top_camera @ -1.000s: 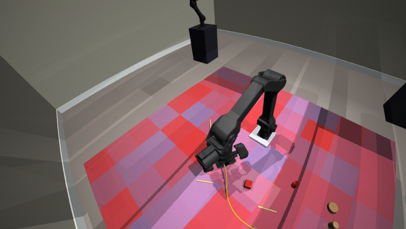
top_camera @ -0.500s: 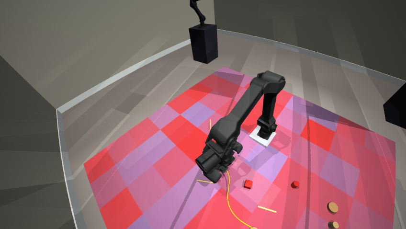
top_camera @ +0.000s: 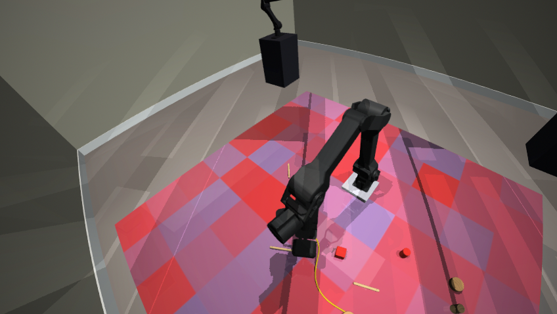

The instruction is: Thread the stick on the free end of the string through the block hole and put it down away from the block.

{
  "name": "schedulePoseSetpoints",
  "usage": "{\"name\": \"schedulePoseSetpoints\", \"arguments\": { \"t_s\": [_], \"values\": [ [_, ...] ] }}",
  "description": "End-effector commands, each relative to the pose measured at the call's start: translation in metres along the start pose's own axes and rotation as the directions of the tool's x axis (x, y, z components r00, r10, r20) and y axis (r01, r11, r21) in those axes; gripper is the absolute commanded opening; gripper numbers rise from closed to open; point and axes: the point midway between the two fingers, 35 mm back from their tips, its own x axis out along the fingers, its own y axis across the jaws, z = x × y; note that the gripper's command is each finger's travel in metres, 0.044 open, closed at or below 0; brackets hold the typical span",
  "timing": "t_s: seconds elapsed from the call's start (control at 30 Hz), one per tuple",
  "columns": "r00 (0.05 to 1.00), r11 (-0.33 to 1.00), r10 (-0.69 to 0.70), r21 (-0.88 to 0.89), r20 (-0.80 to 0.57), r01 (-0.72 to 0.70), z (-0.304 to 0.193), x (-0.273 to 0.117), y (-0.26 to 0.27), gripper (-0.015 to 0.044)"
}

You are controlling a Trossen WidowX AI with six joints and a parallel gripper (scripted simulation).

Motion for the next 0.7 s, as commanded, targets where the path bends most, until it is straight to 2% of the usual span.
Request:
{"name": "schedulePoseSetpoints", "arguments": {
  "t_s": [0.0, 0.33, 0.67],
  "values": [
    [1.000, 0.992, 0.003, -0.128, 0.004, -0.002, 0.001, -0.002, 0.004, 0.0000],
    [1.000, 0.881, 0.003, -0.474, 0.005, -0.001, 0.000, -0.002, 0.011, 0.0000],
    [1.000, 0.653, 0.004, -0.757, 0.006, 0.002, 0.000, -0.002, 0.019, 0.0000]
  ]
}}
